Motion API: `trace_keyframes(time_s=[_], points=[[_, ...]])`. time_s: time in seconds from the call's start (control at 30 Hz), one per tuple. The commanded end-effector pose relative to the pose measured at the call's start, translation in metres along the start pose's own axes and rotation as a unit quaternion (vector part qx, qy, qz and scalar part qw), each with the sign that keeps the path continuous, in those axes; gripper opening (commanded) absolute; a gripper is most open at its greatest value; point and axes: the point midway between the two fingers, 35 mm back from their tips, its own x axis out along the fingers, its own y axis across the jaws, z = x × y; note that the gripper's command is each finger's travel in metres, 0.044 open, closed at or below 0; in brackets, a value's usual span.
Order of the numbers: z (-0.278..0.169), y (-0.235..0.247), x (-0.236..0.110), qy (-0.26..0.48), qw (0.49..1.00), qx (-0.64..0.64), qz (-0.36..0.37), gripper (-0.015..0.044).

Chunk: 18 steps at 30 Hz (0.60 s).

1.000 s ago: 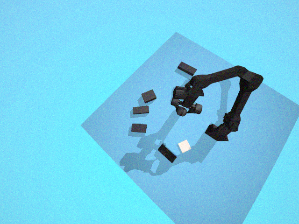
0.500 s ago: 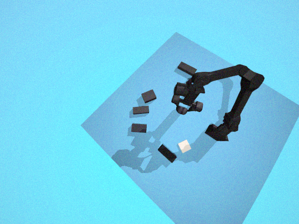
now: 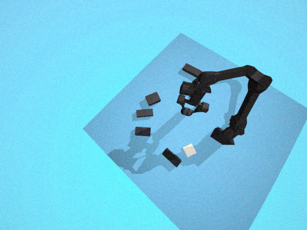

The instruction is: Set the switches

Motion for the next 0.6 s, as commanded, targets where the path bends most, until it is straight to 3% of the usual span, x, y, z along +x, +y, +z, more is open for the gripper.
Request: trace_keyframes(time_s=[0.0, 0.57], points=[[0.0092, 0.0002, 0.0015, -0.01, 1.0, 0.004, -0.003, 0.0338], [0.0183, 0.0001, -0.0017, -0.024, 1.0, 0.004, -0.003, 0.0338]])
